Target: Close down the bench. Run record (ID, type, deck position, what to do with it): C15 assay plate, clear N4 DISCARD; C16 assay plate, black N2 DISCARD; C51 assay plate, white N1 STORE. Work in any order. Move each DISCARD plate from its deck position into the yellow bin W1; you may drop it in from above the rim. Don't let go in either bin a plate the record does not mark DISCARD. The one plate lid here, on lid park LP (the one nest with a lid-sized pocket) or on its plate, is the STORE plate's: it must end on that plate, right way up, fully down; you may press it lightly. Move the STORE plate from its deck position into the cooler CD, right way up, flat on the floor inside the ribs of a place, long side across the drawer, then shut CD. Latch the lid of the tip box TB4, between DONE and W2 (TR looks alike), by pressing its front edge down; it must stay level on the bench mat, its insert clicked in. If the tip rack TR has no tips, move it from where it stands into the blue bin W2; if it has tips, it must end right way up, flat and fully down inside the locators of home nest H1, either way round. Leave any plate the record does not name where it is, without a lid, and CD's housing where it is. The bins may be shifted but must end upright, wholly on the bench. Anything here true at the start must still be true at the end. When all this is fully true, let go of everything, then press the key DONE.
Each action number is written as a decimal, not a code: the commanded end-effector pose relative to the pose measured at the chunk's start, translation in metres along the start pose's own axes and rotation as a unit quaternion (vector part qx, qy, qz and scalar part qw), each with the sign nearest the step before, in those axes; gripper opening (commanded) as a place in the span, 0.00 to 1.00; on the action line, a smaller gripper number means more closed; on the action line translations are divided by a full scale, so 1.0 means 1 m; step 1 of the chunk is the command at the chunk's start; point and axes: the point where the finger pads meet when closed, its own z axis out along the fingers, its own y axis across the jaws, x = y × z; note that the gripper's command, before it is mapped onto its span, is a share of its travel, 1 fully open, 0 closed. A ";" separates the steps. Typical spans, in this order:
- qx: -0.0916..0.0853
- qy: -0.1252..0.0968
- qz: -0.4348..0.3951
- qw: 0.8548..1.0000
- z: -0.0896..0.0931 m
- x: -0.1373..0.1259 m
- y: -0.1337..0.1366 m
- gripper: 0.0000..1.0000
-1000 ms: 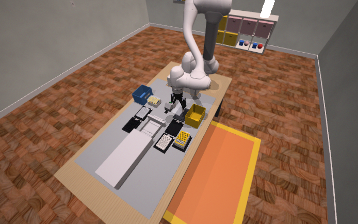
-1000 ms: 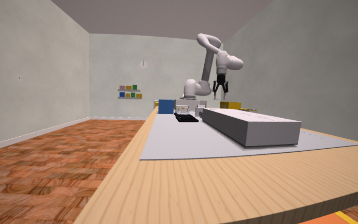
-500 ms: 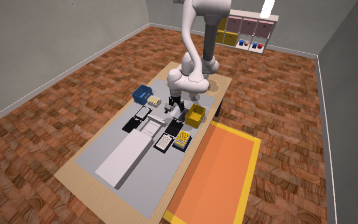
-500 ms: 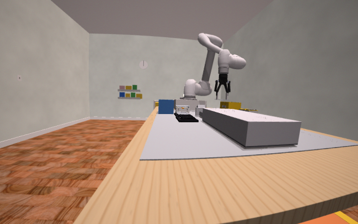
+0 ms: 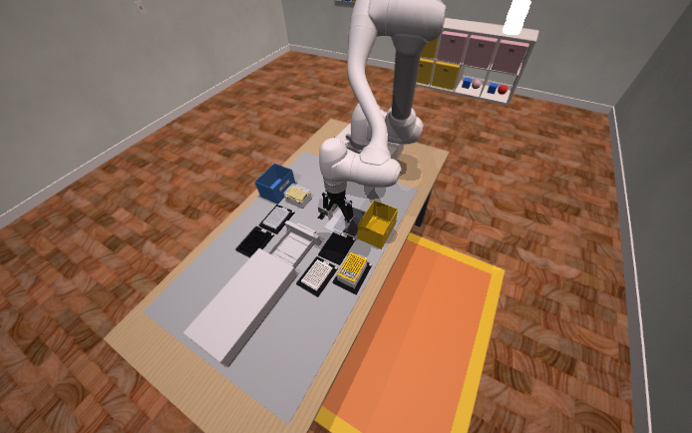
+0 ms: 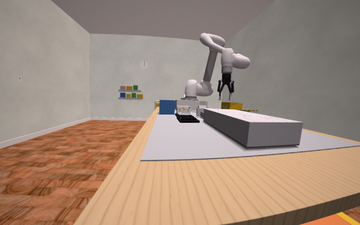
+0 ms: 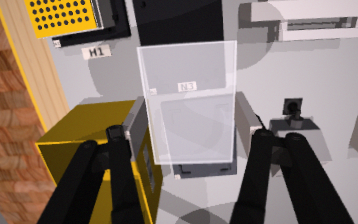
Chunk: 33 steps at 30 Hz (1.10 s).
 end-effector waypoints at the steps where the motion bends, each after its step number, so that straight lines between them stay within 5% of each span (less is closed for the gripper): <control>1: -0.001 -0.001 0.000 1.000 0.000 0.012 0.002 0.00; 33: -0.001 -0.001 0.000 1.000 0.000 0.087 -0.005 0.00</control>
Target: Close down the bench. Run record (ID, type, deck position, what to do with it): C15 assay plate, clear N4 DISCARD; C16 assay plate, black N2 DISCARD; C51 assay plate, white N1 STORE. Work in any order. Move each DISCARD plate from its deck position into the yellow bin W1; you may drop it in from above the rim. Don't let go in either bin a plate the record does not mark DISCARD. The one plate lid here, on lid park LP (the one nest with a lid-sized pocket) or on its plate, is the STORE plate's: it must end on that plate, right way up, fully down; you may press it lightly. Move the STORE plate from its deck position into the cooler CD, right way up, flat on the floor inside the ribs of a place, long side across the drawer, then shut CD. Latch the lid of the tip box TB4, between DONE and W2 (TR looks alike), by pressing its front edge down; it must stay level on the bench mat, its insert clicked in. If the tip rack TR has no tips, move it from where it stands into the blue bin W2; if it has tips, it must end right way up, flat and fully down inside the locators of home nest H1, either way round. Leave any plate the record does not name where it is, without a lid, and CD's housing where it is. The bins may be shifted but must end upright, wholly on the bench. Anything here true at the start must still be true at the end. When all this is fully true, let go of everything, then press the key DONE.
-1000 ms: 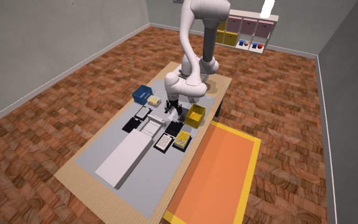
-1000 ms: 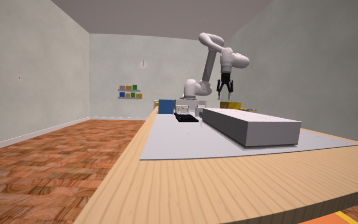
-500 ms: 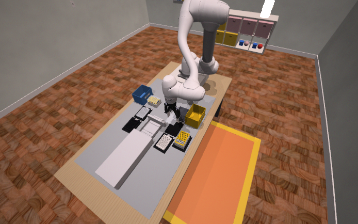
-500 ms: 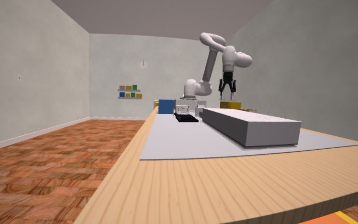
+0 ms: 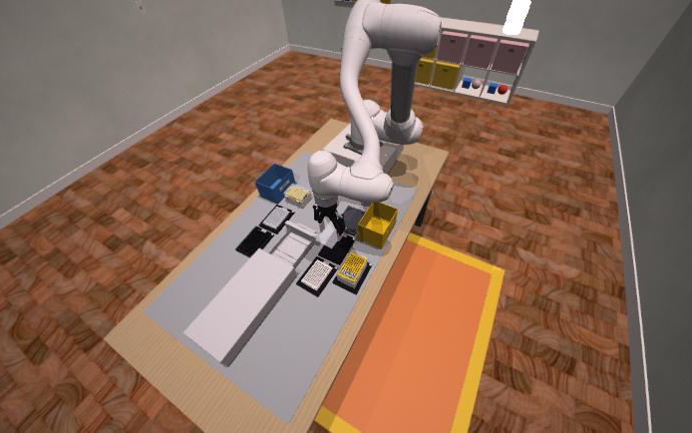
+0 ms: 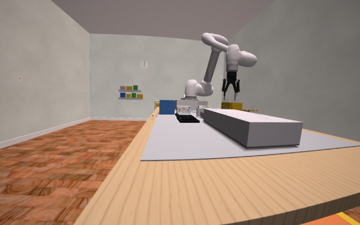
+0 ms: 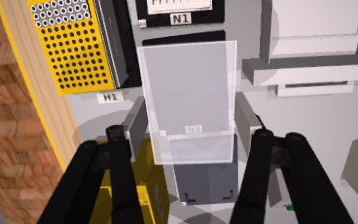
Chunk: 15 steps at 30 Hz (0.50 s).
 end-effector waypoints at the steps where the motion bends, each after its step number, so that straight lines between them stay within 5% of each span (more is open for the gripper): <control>1: -0.001 -0.001 0.000 1.000 0.000 0.012 0.002 0.00; 15: -0.001 -0.001 0.000 1.000 0.000 0.044 -0.001 0.00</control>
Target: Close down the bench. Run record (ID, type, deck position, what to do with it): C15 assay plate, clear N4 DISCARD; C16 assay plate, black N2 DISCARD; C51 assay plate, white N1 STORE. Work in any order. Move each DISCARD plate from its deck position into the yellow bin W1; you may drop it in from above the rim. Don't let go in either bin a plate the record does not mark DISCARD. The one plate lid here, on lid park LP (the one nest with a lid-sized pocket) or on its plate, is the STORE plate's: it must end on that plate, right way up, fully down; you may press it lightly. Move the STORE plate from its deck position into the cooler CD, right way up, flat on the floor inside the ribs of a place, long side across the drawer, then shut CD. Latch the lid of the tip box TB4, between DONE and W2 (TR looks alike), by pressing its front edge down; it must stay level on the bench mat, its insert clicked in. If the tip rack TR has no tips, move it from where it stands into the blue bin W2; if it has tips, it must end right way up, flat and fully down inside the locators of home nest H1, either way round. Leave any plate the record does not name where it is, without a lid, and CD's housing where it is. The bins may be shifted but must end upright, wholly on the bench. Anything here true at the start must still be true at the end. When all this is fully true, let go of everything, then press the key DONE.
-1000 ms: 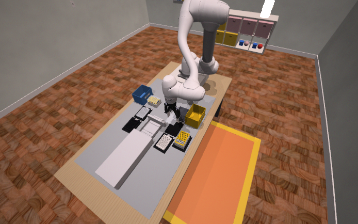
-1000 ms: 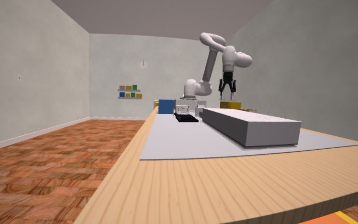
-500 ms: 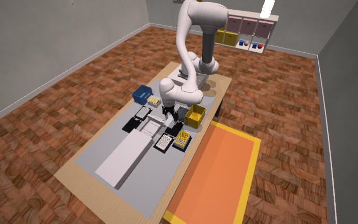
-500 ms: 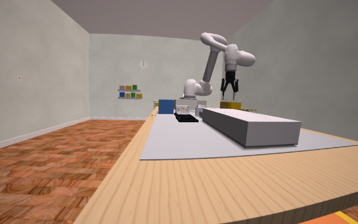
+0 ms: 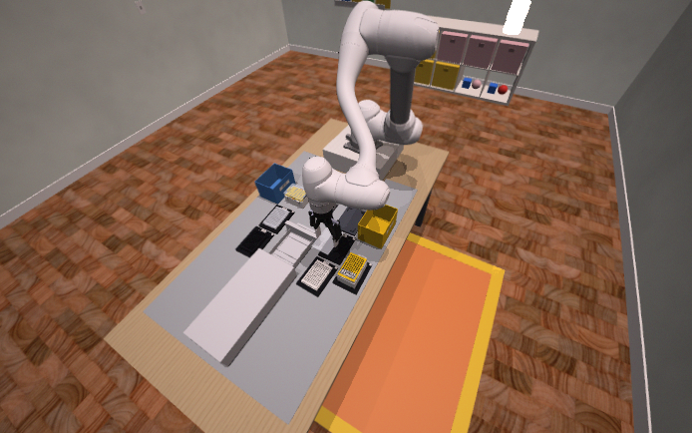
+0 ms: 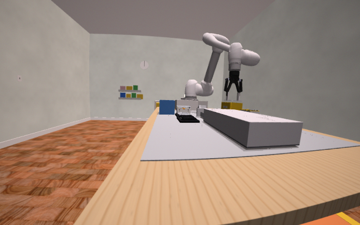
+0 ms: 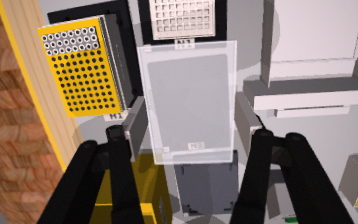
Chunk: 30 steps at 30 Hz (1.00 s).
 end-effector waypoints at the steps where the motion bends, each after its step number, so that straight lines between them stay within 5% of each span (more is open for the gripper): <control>1: -0.001 -0.001 0.000 1.000 0.000 0.012 0.002 0.00; 30: -0.001 -0.001 0.000 1.000 0.000 0.079 -0.003 0.00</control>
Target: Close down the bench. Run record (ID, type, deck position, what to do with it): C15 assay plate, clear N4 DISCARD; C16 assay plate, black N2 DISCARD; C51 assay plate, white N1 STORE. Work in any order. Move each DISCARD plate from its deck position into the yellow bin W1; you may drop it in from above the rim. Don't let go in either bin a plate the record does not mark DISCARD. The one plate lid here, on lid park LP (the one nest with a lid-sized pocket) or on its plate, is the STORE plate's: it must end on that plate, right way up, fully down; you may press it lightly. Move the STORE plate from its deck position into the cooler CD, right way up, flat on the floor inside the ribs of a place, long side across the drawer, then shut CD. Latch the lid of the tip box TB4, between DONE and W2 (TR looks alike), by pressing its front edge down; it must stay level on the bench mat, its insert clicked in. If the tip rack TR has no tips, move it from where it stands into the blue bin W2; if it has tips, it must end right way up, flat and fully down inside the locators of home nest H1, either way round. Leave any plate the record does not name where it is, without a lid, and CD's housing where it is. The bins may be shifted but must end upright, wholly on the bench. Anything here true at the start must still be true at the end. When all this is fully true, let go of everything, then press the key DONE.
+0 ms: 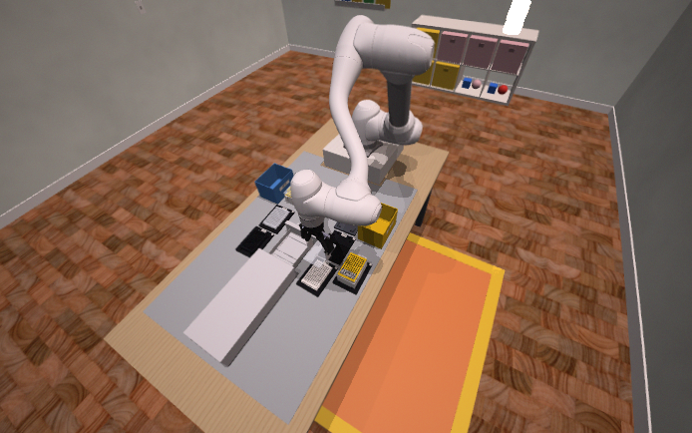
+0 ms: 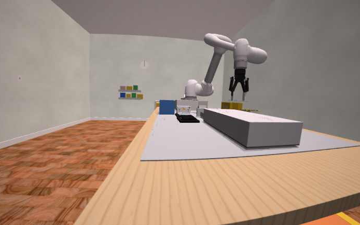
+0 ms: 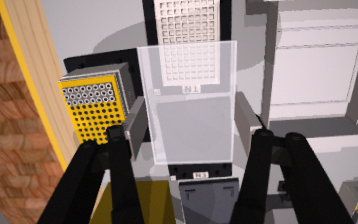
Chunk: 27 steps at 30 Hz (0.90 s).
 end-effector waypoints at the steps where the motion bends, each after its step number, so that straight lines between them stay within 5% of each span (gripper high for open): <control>1: -0.001 -0.001 0.000 1.000 0.000 0.012 0.003 0.00; 27: -0.001 -0.001 0.000 1.000 0.000 0.048 0.002 0.00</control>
